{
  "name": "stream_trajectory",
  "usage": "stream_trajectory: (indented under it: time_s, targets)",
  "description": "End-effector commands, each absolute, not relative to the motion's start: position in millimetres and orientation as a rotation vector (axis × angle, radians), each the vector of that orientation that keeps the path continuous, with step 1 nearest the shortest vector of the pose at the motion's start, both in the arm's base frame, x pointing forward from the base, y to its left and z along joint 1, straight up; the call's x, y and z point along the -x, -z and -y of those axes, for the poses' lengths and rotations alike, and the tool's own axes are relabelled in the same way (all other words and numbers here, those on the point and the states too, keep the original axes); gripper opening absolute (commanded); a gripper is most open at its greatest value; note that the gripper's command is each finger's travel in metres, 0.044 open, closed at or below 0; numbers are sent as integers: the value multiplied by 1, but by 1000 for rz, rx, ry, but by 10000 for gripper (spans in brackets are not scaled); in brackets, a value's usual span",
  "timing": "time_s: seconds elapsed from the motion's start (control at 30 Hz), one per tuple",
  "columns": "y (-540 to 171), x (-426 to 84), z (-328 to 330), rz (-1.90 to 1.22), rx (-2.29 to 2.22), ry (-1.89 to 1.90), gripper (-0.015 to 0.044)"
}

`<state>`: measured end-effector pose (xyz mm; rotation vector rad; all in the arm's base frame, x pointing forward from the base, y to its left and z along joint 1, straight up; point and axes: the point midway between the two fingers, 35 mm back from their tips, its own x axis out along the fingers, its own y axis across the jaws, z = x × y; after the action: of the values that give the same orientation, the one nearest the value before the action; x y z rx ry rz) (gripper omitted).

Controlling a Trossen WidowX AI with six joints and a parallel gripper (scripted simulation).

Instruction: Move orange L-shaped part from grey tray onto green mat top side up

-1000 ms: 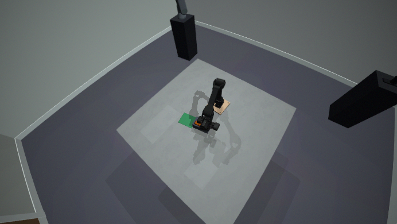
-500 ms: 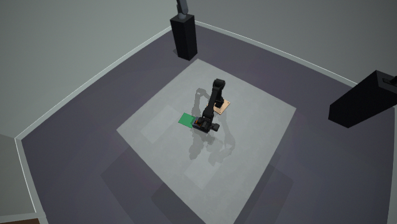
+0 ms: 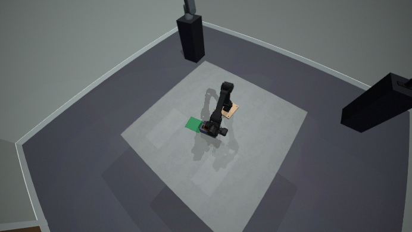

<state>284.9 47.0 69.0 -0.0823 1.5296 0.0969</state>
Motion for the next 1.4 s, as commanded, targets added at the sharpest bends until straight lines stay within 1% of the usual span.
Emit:
stream_trajectory:
  time_s: [0.0,0.63,0.77,0.97,1.37]
  targets:
    - [-69,-285,-47,-1530,82,-97,180]
    - [-83,-282,-57,-1539,83,-90,180]
    - [-110,-285,-54,-1539,83,-90,180]
    - [-174,-280,-45,-1539,84,-89,180]
    - [-173,-279,-46,-1545,79,-89,180]
